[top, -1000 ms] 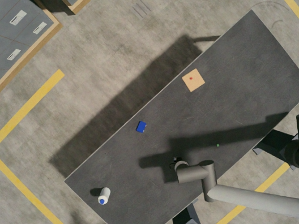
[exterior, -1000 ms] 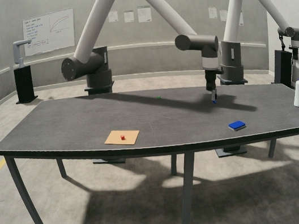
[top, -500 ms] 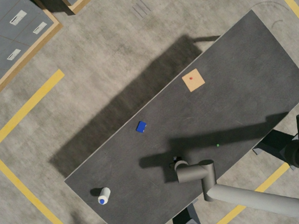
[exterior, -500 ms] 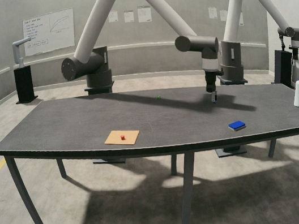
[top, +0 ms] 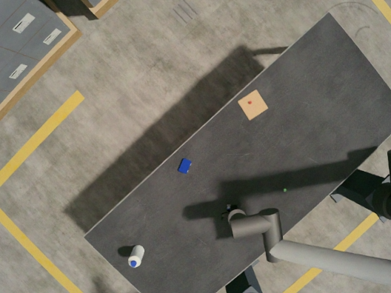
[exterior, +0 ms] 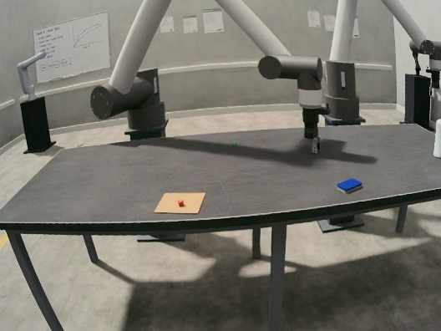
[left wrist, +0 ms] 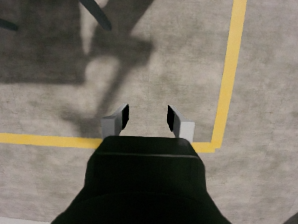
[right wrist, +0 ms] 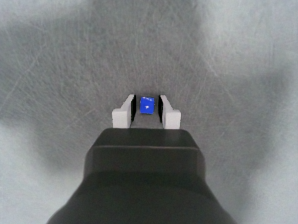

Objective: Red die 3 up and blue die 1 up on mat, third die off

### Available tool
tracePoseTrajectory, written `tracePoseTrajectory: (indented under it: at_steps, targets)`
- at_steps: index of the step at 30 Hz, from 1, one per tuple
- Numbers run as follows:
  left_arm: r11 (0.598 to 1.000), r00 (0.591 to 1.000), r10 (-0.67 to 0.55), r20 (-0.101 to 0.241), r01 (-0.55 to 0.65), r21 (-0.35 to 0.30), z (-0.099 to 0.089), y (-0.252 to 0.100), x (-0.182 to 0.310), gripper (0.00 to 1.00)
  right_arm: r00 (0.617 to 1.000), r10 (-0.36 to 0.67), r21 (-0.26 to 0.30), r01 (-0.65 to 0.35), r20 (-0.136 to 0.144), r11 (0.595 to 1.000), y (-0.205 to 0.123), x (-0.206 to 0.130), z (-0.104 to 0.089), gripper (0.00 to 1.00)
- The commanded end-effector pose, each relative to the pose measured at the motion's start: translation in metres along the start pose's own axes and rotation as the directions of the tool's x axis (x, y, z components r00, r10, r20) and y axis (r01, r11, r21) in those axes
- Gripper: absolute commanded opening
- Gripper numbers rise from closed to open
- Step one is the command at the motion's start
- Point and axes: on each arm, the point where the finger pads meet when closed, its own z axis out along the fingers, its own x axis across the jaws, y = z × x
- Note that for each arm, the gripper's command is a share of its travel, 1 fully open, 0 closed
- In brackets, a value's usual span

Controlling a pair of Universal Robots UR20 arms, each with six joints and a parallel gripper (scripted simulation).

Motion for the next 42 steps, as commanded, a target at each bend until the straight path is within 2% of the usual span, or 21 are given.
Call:
tracePoseTrajectory:
  at_steps: [1,17,18,42]
  targets:
    - [1.0,1.0,0.0,0.0,0.0,-0.001,-0.0005,0.0004,-0.0001,1.0,1.0,0.0,0.001,0.0,0.0,1.0,-0.0006,0.0,-0.0001,0.64]
    - [1.0,1.0,0.0,0.0,0.0,-0.001,-0.0005,0.0004,-0.0001,1.0,1.0,0.0,0.001,0.0,0.0,1.0,-0.0006,0.0,-0.0001,0.64]
    - [1.0,1.0,0.0,0.0,0.0,-0.001,-0.0005,0.0004,-0.0001,1.0,1.0,0.0,0.001,0.0,0.0,1.0,-0.0006,0.0,-0.0001,0.34]
    - [1.0,1.0,0.0,0.0,0.0,-0.001,-0.0005,0.0004,-0.0001,1.0,1.0,0.0,0.001,0.0,0.0,1.0,-0.0006,0.0,-0.0001,0.34]
